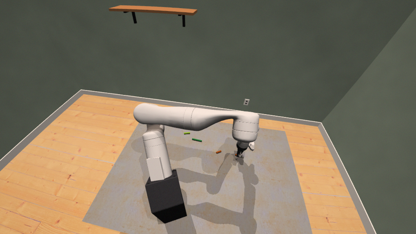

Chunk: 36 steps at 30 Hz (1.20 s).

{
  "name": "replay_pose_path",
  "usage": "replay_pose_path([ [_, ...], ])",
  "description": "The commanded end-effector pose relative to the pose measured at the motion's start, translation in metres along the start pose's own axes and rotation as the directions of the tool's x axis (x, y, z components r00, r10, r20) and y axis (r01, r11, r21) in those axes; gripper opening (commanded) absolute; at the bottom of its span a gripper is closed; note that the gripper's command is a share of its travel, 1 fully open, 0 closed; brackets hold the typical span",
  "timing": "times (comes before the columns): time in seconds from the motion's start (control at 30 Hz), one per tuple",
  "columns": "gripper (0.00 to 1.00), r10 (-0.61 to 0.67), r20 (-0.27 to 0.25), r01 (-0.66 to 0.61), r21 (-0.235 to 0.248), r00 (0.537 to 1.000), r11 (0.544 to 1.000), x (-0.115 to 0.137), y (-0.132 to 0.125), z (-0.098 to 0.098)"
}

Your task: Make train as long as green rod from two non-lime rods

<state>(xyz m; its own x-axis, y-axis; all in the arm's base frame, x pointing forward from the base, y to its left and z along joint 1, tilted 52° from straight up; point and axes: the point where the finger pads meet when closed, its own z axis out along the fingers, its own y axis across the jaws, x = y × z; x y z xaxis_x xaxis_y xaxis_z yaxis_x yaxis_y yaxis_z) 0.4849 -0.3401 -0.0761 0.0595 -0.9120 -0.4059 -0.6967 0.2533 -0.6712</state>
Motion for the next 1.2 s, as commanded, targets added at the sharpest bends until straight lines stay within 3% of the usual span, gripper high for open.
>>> replay_pose_path([
  [0.0,0.05,-0.001,0.009,0.001,-0.003,1.000,1.000,-0.0041,-0.0002,0.0119],
  [1.17,0.05,-0.001,0.009,0.001,-0.003,1.000,1.000,-0.0042,-0.0002,0.0182],
])
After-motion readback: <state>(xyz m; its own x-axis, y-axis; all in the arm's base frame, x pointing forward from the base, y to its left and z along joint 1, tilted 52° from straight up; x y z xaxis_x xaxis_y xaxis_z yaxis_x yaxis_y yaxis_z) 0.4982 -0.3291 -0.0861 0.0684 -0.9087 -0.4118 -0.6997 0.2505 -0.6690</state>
